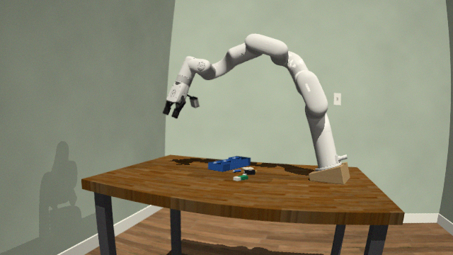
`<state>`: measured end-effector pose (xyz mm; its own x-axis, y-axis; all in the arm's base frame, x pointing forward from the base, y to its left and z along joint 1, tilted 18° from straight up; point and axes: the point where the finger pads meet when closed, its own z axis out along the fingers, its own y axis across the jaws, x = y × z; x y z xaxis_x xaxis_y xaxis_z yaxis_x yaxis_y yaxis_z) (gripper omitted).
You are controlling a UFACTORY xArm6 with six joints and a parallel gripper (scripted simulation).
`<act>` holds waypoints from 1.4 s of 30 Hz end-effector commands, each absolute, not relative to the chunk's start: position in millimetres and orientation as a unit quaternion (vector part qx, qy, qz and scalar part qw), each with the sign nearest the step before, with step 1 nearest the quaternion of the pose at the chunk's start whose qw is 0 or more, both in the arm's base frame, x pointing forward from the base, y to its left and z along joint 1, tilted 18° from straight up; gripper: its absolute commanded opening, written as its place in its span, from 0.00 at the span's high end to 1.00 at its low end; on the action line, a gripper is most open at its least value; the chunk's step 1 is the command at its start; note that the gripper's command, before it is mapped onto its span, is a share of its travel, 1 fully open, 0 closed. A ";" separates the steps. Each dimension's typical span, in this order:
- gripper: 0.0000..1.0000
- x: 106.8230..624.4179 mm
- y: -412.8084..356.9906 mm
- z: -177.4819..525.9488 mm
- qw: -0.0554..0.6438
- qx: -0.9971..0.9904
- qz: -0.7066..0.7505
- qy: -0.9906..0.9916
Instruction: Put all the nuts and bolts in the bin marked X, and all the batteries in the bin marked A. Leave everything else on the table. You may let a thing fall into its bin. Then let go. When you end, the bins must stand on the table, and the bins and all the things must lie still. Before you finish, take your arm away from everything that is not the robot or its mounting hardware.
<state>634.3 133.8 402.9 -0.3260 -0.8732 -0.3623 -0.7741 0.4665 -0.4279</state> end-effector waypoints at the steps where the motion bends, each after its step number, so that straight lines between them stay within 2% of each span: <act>1: 0.00 634.5 134.0 406.0 0.282 -0.509 -0.090 0.809; 17: 0.00 634.5 134.0 406.0 0.282 -0.509 -0.090 0.809; 18: 0.93 637.0 133.5 398.1 0.282 -0.509 -0.090 0.809; 25: 0.93 643.9 132.0 376.6 0.282 -0.509 -0.090 0.809; 29: 0.93 612.8 130.8 383.0 0.260 -0.577 -0.110 0.766; 34: 0.93 612.1 130.8 383.3 0.258 -0.585 -0.113 0.760; 42: 0.93 582.1 128.4 382.2 0.232 -0.657 -0.134 0.705</act>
<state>596.8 129.4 379.4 -0.1088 -0.9745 -0.1963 -0.8564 0.1921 -0.4793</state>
